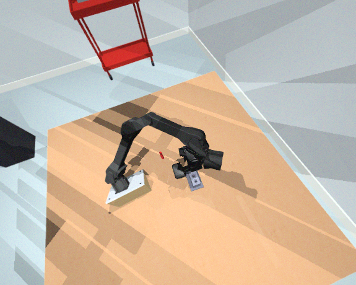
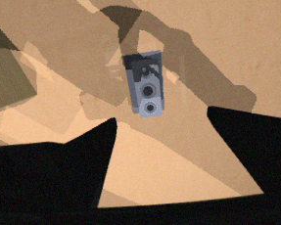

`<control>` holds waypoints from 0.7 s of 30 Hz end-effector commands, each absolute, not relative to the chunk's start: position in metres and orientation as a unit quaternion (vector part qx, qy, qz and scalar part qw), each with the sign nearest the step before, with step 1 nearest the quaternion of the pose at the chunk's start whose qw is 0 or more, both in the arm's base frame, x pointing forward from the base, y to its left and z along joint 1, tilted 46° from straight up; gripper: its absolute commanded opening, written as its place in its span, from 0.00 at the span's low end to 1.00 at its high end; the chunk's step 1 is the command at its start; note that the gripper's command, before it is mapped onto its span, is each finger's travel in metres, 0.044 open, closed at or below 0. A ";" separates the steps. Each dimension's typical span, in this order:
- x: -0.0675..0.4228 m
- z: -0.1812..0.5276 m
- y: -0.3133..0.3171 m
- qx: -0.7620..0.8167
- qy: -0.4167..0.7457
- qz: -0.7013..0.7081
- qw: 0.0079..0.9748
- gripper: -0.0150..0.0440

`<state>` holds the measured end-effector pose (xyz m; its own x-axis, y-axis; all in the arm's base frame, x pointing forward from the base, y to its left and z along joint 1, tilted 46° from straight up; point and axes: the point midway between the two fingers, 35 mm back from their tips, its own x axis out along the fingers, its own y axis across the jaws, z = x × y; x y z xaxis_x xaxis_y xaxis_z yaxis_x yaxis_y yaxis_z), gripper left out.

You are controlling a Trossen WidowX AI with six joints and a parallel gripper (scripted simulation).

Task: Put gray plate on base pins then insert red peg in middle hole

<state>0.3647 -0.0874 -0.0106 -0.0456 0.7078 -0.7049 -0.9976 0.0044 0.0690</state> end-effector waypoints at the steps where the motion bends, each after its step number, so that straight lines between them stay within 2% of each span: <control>1: 0.362 -0.004 -0.082 -0.229 0.311 0.660 0.645 1.00; 11: 0.334 0.058 -0.036 0.069 0.564 0.463 0.680 1.00; 21: 0.288 0.105 0.009 0.359 0.710 0.173 0.581 1.00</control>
